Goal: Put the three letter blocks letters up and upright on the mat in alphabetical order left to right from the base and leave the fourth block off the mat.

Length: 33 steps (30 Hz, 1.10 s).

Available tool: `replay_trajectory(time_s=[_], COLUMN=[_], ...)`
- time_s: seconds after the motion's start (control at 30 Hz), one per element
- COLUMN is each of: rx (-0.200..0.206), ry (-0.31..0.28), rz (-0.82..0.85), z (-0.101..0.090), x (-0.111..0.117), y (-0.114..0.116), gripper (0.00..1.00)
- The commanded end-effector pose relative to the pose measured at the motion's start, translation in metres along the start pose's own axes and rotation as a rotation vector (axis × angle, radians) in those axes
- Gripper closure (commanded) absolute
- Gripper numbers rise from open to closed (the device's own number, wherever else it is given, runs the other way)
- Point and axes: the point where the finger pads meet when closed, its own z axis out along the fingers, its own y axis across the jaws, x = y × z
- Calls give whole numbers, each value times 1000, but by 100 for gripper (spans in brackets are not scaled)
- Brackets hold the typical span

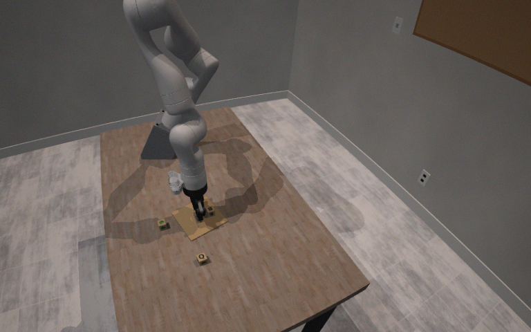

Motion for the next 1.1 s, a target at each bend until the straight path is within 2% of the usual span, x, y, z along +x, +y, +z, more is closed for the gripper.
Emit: replay_trajectory(time_s=[0.0,0.17,0.2,0.27,0.3,0.47,0.6,1.07], rx=[1,1,1,1,1,1,1,1], ry=[1,1,1,1,1,1,1,1], rz=[0,0,0,0,0,0,0,0], z=[0,0,0,0,0,0,0,-2], x=[0,0,0,0,0,0,0,0], y=[0,0,0,0,0,0,0,0], gripper=[79,79,75,75,71,67,59,59])
